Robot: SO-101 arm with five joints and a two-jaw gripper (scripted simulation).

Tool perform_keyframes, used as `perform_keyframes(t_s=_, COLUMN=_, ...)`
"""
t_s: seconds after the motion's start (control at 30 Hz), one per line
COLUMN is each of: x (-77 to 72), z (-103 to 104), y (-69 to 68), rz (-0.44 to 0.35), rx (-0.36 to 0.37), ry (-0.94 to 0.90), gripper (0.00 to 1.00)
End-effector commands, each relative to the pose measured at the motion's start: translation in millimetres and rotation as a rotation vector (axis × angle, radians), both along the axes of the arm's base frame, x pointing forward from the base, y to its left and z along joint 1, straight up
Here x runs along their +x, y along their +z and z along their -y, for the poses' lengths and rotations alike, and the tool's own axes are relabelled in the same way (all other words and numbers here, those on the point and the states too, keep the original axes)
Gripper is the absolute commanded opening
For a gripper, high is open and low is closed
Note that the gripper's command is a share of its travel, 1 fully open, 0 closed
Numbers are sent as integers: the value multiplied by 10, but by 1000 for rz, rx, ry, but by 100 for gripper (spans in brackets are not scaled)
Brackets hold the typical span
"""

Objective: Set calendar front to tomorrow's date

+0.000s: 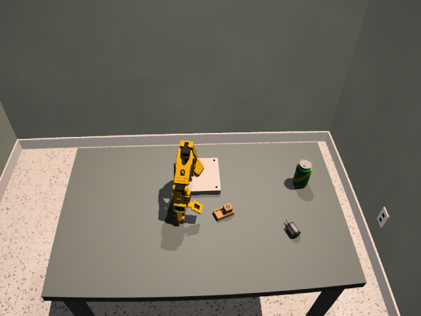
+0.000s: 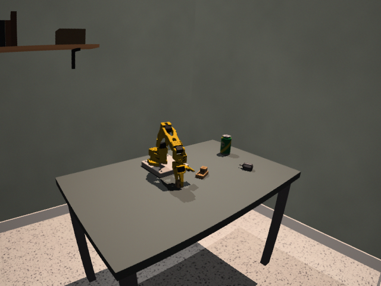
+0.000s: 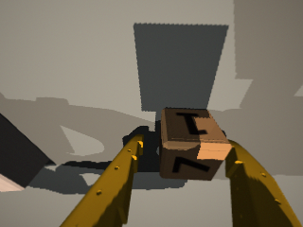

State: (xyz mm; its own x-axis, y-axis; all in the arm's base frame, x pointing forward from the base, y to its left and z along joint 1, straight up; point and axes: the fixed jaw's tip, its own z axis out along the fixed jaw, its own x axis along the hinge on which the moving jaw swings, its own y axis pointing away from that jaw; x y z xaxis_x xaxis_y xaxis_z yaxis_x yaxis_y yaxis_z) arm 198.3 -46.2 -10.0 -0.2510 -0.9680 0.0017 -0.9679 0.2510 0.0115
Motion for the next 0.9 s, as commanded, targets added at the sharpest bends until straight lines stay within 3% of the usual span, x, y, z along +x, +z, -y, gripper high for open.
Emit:
perform_keyframes(t_s=0.0, x=11, z=21, y=-14, rz=-6, rx=3, ry=-3, gripper=28)
perform_keyframes(t_s=0.87, x=69, z=37, y=-15, rz=-6, rx=3, ry=-3, gripper=20)
